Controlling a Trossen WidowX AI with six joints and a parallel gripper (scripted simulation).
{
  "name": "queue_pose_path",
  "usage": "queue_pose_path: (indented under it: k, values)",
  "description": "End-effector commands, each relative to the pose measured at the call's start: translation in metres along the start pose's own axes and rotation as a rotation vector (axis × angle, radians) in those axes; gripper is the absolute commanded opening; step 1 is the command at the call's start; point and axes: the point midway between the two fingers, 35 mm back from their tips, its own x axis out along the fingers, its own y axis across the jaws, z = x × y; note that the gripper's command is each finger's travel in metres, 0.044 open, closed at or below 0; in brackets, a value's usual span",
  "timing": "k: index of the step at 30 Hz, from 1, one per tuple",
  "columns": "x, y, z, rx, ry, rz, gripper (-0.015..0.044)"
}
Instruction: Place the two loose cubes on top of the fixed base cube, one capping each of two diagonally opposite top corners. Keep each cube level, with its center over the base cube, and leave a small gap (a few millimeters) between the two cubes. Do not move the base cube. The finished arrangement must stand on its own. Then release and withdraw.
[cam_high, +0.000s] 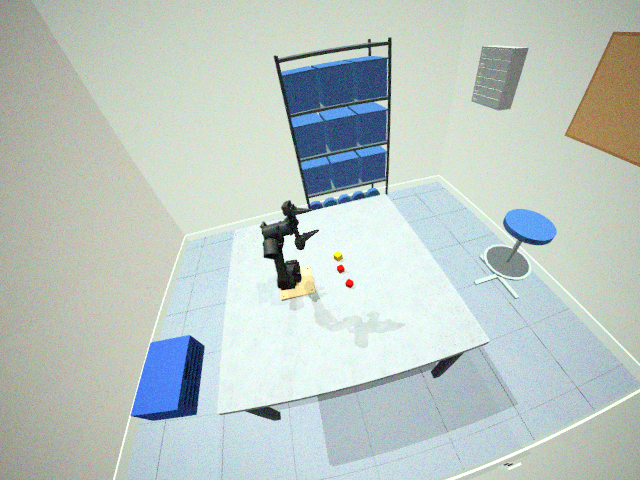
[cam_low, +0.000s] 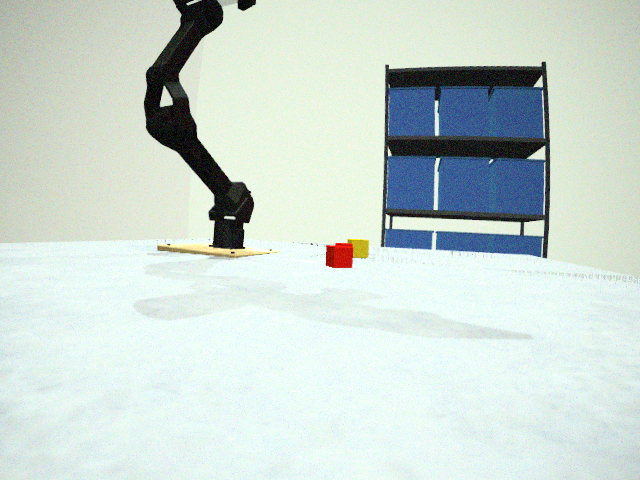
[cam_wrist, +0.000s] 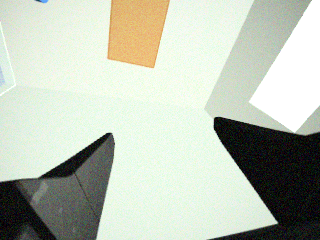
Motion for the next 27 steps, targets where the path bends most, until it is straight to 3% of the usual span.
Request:
queue_pose_path:
  k: [1, 5, 17, 27]
  values:
    - [-0.001, -0.002, 0.001, -0.014, 0.005, -0.003, 0.0374]
    - [-0.014, -0.036, 0.020, -0.300, 0.096, -0.057, 0.0269]
    - [-0.017, -0.112, 0.152, -1.342, 0.257, -0.177, 0.0265]
    - [0.036, -0.081, 0.278, -2.142, 0.108, -0.223, 0.0265]
